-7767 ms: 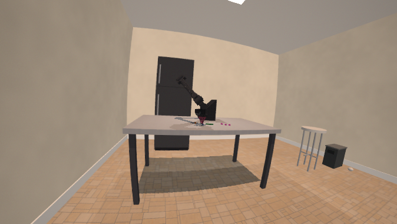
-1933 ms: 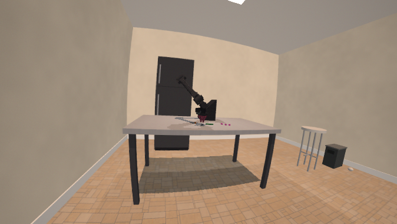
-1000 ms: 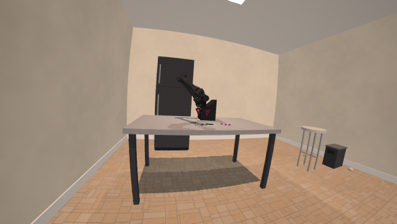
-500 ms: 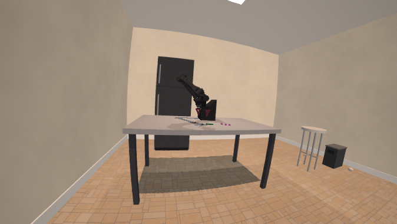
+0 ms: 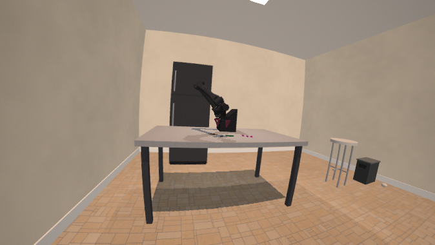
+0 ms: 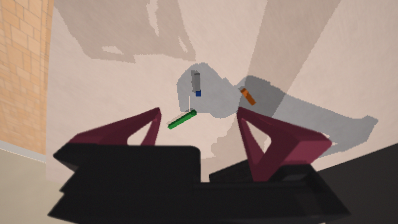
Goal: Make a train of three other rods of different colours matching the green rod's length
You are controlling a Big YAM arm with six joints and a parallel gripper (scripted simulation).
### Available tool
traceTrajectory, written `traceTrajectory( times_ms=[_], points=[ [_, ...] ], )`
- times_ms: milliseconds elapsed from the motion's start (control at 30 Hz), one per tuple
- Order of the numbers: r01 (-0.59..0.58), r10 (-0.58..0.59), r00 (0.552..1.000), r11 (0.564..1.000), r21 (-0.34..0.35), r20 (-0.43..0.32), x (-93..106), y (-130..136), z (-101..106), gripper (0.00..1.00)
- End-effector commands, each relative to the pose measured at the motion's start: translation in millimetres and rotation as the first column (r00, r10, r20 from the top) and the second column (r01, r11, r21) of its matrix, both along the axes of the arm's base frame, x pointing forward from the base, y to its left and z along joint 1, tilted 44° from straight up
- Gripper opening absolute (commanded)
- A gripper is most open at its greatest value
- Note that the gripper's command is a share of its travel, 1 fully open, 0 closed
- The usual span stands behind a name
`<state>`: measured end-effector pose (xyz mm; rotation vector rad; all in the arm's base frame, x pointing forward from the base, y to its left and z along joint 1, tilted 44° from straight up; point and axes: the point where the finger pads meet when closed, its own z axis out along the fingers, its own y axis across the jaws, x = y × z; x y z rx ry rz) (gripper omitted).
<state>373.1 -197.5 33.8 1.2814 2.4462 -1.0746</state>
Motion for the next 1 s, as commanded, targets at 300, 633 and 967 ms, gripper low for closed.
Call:
traceTrajectory(
  times_ms=[300, 633, 967],
  points=[
    [-0.024, 0.025, 0.997, 1.0, -0.015, 0.067, 24.9, 9.9, 18.5, 1.0],
    [-0.045, 0.045, 0.999, 0.999, -0.001, 0.005, 2.5, 0.5, 12.6, 1.0],
    [-0.247, 0.256, 0.948, 0.966, 0.072, -0.188, -39.1, -21.4, 23.3, 1.0]
  ],
)
